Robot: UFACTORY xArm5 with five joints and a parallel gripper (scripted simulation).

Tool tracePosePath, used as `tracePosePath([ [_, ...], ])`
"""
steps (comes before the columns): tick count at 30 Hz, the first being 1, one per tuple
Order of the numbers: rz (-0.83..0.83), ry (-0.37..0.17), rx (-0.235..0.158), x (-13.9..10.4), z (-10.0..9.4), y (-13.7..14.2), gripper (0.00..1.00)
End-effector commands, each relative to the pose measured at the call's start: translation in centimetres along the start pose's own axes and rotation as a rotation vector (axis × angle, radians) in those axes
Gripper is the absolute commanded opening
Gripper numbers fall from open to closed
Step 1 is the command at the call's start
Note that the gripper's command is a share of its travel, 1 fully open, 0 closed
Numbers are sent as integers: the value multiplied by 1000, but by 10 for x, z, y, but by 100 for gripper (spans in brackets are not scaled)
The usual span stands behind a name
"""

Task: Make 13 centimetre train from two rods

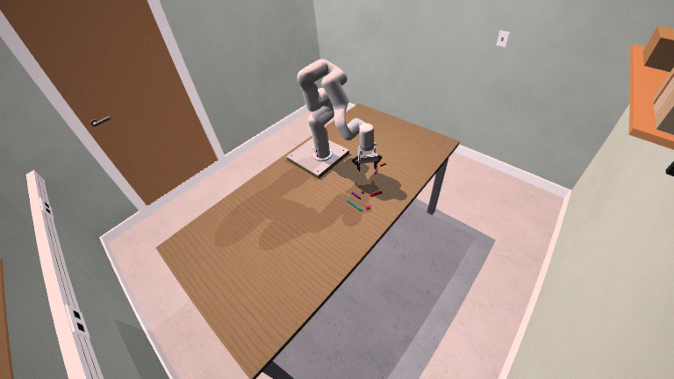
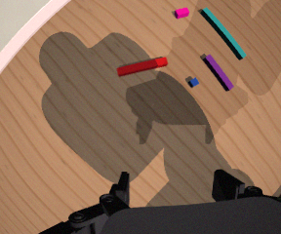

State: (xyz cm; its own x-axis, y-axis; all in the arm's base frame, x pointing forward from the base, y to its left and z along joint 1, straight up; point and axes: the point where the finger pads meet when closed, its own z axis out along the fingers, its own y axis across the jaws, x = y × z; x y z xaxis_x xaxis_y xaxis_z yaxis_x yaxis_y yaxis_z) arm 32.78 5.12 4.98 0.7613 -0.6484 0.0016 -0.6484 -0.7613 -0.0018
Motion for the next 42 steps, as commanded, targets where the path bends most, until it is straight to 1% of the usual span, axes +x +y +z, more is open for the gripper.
tracePosePath([
  [1, 167, 2, 2, 9, -1, 4, 100],
  [2, 197, 2, 2, 10, -1, 5, 100],
  [4, 197, 2, 2, 10, -1, 5, 100],
  [5, 280, 2, 2, 14, -1, 7, 100],
  [19, 681, 2, 3, 32, -1, 20, 100],
  [21, 681, 2, 3, 32, -1, 20, 100],
  [24, 762, 2, 3, 36, -1, 23, 100],
  [28, 794, 2, 3, 37, -1, 24, 100],
  [42, 794, 2, 3, 37, -1, 24, 100],
])
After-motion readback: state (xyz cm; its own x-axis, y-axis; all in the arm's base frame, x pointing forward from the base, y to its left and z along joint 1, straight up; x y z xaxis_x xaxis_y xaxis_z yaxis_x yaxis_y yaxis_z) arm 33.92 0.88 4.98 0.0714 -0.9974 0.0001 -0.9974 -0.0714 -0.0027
